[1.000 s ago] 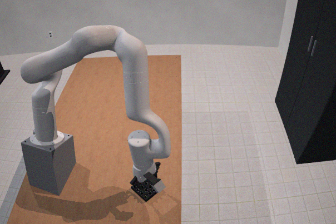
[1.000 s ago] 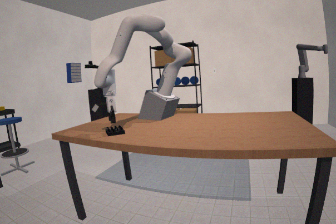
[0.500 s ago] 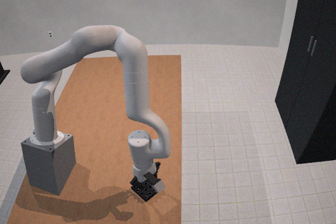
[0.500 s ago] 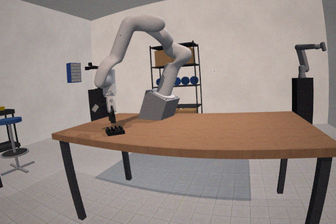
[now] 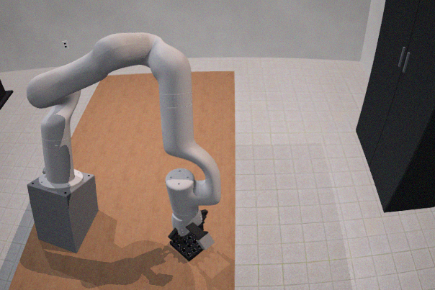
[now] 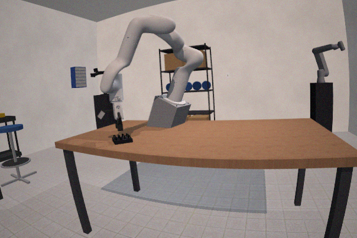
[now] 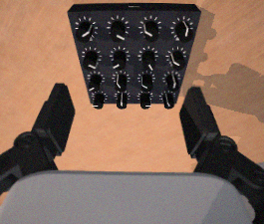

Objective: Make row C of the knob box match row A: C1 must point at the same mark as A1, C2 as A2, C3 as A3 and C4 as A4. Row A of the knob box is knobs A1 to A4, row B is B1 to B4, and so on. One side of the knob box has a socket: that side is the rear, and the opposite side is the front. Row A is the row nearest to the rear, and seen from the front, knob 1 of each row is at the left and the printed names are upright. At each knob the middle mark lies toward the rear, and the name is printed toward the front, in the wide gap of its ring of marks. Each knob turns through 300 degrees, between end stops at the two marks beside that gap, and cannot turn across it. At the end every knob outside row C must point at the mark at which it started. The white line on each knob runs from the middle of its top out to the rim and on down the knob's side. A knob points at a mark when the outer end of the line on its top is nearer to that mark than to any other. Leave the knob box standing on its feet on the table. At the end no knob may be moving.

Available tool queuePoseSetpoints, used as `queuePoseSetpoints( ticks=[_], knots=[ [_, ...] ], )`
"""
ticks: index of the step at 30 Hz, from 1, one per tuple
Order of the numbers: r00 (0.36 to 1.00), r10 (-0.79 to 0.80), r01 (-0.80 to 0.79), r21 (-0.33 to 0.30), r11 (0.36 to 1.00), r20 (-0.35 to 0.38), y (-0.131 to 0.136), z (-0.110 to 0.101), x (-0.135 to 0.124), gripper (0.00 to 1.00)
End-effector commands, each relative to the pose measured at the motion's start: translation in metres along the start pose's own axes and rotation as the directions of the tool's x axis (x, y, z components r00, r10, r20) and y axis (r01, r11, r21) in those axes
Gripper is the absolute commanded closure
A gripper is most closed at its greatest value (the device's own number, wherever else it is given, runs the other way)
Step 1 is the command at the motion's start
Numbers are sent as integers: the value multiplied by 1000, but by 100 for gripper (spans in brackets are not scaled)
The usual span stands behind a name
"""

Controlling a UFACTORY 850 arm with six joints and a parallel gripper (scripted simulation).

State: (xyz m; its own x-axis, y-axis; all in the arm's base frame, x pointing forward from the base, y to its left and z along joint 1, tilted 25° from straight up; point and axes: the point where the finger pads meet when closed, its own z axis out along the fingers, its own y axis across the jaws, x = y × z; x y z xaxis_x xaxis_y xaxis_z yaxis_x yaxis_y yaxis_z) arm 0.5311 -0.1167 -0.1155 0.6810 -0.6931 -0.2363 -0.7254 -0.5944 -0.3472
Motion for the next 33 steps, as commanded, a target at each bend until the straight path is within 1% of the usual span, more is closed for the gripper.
queuePoseSetpoints(
  ticks=[1,16,26,28,33],
  knots=[
    [1000,0,0,1,1000,-2,0,-1,1,0],
    [1000,0,0,1,1000,-1,0,-1,-3,0],
    [1000,0,0,1,1000,-1,0,-1,-19,0],
    [1000,0,0,1,1000,-1,0,-1,-19,0],
    [1000,0,0,1,1000,-1,0,-1,-29,0]
  ],
)
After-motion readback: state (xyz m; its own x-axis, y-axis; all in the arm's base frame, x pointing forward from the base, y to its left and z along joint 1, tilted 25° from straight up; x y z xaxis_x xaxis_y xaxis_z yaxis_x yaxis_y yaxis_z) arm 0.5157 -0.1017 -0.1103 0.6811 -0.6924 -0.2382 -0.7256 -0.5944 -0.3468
